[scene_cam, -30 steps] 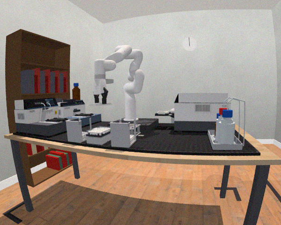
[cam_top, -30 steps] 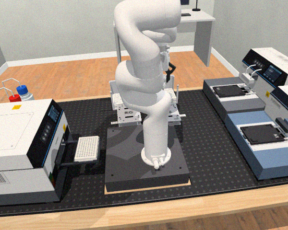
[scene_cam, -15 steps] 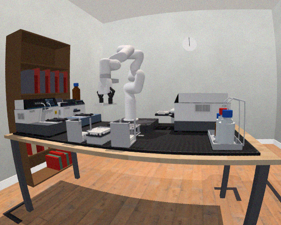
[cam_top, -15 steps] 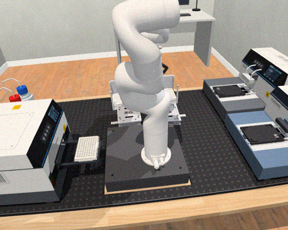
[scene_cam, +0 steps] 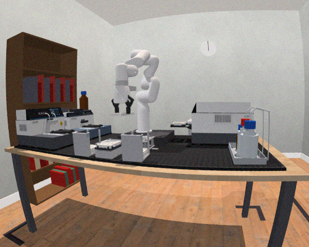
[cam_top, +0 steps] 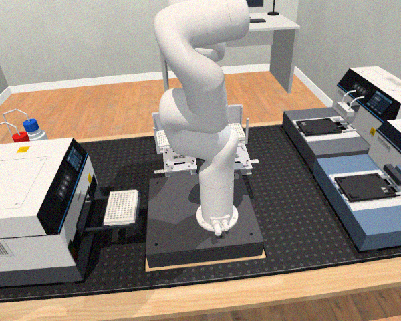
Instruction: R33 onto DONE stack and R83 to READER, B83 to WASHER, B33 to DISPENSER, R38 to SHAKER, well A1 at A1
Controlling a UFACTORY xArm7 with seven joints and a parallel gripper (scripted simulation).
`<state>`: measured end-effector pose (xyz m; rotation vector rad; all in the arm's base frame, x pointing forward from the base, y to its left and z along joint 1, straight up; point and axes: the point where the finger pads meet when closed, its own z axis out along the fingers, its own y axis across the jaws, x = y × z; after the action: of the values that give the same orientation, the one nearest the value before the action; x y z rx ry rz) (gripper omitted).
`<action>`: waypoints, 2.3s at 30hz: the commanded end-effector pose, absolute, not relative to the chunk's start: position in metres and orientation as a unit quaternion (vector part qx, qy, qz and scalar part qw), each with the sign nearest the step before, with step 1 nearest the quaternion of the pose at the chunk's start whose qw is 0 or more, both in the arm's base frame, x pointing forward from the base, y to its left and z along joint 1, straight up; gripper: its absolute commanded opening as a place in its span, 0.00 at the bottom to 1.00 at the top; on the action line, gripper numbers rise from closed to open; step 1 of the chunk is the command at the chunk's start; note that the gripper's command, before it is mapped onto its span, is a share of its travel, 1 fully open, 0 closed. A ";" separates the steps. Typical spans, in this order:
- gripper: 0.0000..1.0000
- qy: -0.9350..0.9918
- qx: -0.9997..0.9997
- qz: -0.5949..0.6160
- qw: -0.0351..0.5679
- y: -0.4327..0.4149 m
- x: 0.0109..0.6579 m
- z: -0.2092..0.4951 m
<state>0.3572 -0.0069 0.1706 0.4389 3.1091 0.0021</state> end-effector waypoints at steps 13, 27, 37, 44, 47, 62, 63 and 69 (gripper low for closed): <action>0.00 0.997 0.077 0.001 0.003 0.039 0.345 0.172; 0.00 1.000 0.007 0.001 0.003 0.075 0.328 0.172; 0.00 1.000 0.004 0.001 0.003 0.091 0.321 0.172; 0.00 1.000 0.004 0.001 0.003 0.091 0.321 0.172; 0.00 1.000 0.004 0.001 0.003 0.091 0.321 0.172; 0.00 1.000 0.004 0.001 0.003 0.091 0.321 0.164; 0.00 1.000 0.004 0.001 0.003 0.091 0.321 0.163; 0.00 1.000 0.004 0.001 0.003 0.091 0.321 0.155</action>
<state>0.3195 0.0905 0.1579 0.0113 3.1396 0.0018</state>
